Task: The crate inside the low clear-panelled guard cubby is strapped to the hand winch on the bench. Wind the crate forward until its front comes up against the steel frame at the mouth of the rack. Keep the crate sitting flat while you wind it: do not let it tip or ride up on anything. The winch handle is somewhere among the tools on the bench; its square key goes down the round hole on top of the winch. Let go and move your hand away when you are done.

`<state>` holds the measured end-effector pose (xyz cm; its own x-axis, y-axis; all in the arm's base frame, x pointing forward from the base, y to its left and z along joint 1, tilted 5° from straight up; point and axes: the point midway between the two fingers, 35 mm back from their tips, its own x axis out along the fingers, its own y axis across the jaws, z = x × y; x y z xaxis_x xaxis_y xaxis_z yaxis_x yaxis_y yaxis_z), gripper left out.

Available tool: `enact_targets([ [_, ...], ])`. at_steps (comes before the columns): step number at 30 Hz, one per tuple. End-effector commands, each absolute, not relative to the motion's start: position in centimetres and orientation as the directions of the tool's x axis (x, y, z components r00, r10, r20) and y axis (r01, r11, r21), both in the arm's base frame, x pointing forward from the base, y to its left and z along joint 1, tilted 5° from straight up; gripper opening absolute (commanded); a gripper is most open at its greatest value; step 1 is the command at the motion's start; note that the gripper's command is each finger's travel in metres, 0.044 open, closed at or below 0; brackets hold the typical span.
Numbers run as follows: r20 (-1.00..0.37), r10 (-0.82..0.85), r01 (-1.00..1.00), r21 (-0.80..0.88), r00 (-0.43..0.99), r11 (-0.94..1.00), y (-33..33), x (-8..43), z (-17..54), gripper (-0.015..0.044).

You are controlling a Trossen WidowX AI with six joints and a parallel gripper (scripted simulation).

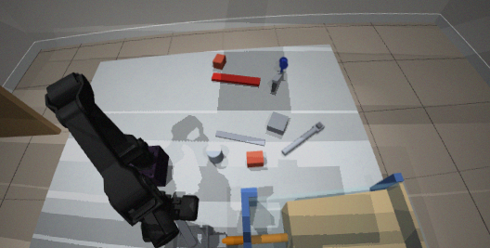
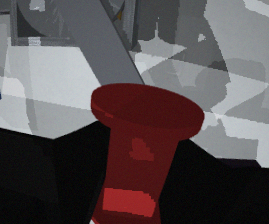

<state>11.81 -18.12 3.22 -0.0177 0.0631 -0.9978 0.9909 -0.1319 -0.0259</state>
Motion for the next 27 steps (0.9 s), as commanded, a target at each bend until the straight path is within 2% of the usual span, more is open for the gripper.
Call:
enact_targets([
  [1, -0.998, 0.05, 0.989, -0.044, -0.037, -0.14, -18.7, 10.8, 3.0, 0.0],
  [27, -0.998, 0.047, 0.989, -0.046, -0.04, -0.14, -21.8, 8.0, 3.0, 0.0],
])
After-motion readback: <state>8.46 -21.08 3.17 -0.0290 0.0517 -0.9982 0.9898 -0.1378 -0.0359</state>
